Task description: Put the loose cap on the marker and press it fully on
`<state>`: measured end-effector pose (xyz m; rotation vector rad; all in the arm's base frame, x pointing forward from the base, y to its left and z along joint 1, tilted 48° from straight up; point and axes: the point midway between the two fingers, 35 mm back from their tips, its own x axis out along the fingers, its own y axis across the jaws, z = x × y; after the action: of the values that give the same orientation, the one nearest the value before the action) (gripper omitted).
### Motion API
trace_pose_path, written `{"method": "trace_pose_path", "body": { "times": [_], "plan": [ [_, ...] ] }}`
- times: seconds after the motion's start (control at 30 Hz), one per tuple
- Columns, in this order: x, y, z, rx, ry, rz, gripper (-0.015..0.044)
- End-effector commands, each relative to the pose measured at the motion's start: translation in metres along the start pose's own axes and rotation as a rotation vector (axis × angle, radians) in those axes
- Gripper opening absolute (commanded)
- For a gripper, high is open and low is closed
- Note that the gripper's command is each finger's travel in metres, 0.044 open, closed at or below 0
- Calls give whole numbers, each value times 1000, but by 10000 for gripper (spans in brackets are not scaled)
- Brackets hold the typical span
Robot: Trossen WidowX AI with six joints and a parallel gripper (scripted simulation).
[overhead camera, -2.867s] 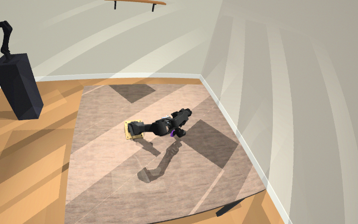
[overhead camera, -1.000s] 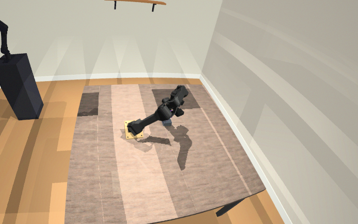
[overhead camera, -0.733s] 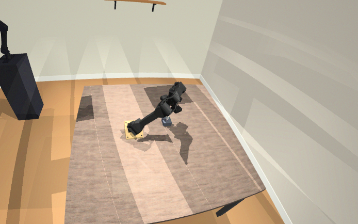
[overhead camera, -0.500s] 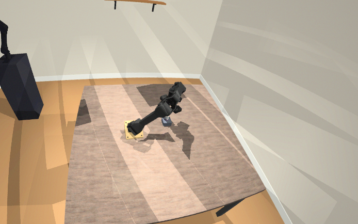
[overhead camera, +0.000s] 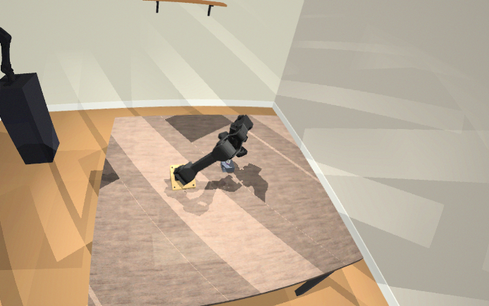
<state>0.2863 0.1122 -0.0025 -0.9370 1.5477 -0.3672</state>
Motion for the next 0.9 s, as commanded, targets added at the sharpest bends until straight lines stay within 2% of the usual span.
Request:
{"method": "trace_pose_path", "body": {
  "times": [0.0, 0.57, 0.87],
  "plan": [
    [9, -1, 0, -5, 3, -6, 0],
    [36, -1, -2, -4, 3, -8, 0],
    [37, -1, -2, -4, 3, -8, 0]
  ]
}}
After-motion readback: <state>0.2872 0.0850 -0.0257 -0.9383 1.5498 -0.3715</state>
